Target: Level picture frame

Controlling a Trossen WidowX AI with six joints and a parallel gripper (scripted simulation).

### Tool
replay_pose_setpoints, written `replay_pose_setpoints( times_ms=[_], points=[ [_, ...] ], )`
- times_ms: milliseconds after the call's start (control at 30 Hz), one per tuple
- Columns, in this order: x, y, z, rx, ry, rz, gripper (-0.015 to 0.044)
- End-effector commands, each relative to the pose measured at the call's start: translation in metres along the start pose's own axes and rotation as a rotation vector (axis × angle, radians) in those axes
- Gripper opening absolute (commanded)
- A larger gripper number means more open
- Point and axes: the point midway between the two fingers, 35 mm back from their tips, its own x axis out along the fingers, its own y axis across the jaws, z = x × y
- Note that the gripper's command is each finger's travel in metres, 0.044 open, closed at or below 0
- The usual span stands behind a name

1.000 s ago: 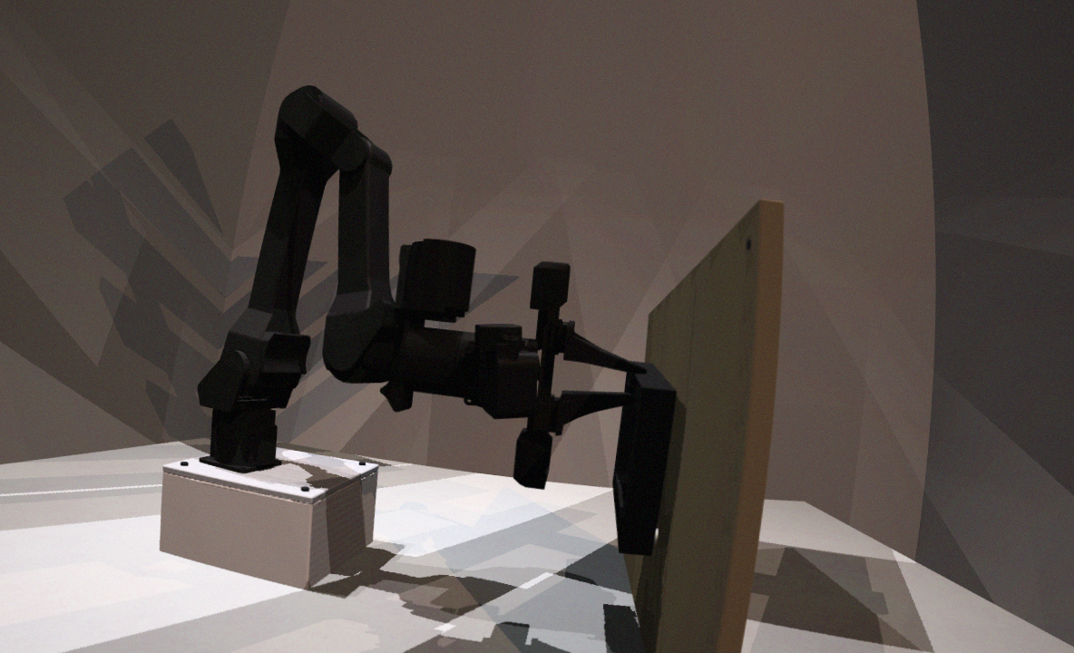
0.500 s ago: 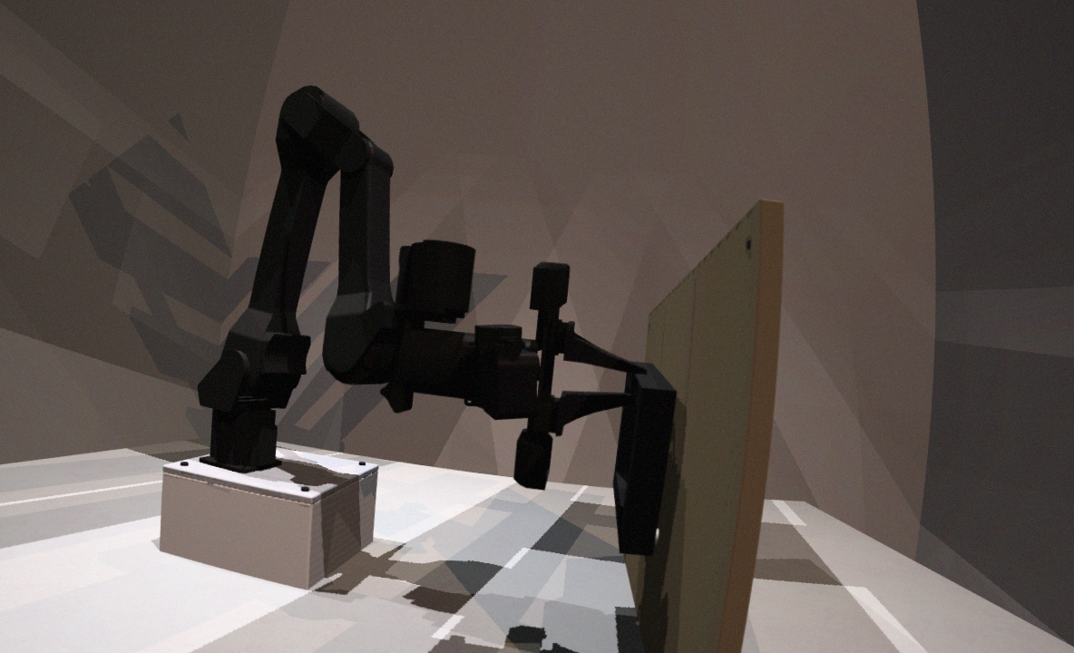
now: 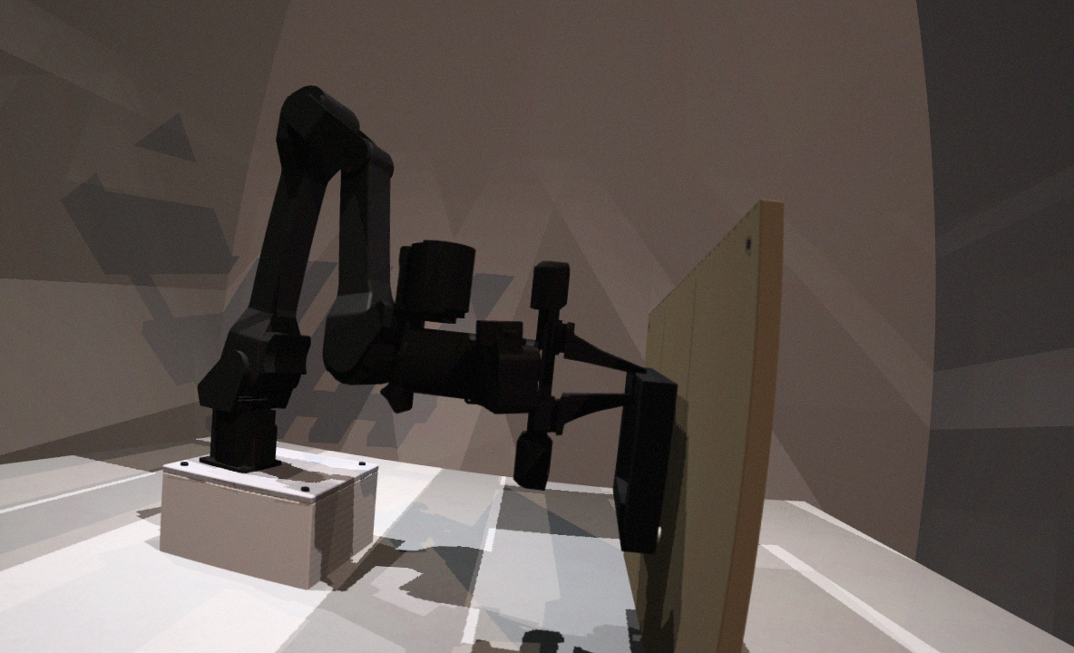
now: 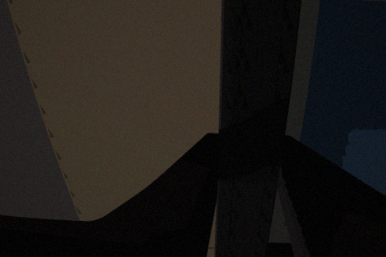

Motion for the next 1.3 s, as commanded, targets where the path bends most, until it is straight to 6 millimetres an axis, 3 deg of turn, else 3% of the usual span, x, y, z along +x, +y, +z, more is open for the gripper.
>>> replay_pose_setpoints(
  times_ms=[0, 567, 900, 1000, 1067, 1200, 1267],
  points=[
    [0.000, 0.000, 0.000, -0.029, -0.001, 0.000, 0.0000],
    [0.000, 0.000, 0.000, -0.102, -0.001, 0.000, 0.0000],
    [0.000, 0.000, 0.000, -0.092, 0.001, 0.000, 0.0260],
    [0.000, 0.000, 0.000, -0.092, 0.001, 0.000, 0.0260],
    [-0.008, 0.000, 0.000, -0.073, 0.000, 0.000, 0.0260],
    [-0.052, -0.004, 0.001, 0.033, -0.004, 0.002, 0.0260],
    [-0.060, -0.005, 0.000, 0.052, -0.004, 0.002, 0.0260]
  ],
)
